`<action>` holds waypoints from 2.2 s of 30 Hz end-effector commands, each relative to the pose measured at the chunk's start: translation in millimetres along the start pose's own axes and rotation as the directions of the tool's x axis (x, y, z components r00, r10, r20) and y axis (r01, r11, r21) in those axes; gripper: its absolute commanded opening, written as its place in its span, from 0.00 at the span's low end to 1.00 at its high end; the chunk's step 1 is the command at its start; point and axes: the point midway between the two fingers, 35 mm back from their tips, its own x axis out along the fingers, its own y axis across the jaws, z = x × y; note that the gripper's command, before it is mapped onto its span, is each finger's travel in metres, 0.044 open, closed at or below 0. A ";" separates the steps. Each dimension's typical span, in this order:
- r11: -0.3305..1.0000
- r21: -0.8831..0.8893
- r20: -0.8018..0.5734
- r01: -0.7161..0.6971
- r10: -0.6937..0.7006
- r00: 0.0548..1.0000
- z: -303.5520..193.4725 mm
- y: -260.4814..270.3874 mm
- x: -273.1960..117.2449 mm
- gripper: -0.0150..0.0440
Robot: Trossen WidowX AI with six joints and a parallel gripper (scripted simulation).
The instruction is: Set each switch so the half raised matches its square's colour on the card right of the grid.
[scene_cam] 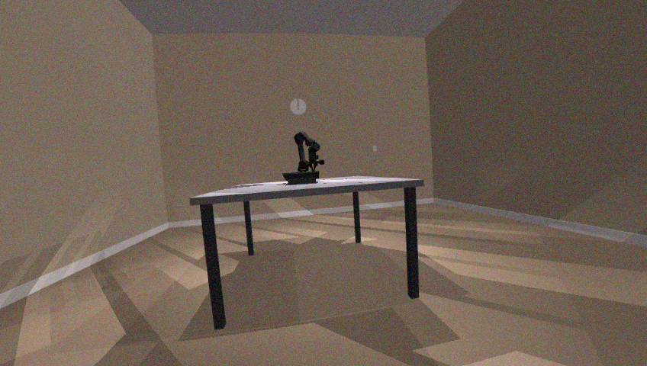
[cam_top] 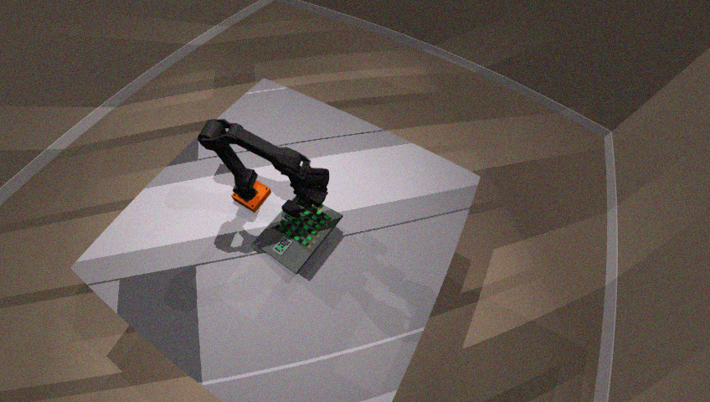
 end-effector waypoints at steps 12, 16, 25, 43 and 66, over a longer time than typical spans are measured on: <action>1.000 -0.005 -0.003 -0.004 0.004 1.000 -0.5 0.5 2.0 0.25; 1.000 -0.005 -0.003 -0.004 0.004 1.000 -0.5 0.5 2.6 0.25; 1.000 -0.005 -0.003 -0.004 0.004 1.000 -0.5 0.5 3.8 0.25; 1.000 -0.005 -0.003 -0.004 0.004 1.000 -0.5 0.5 6.2 0.25; 1.000 -0.004 0.021 -0.004 0.004 1.000 -2.8 0.4 -58.3 0.25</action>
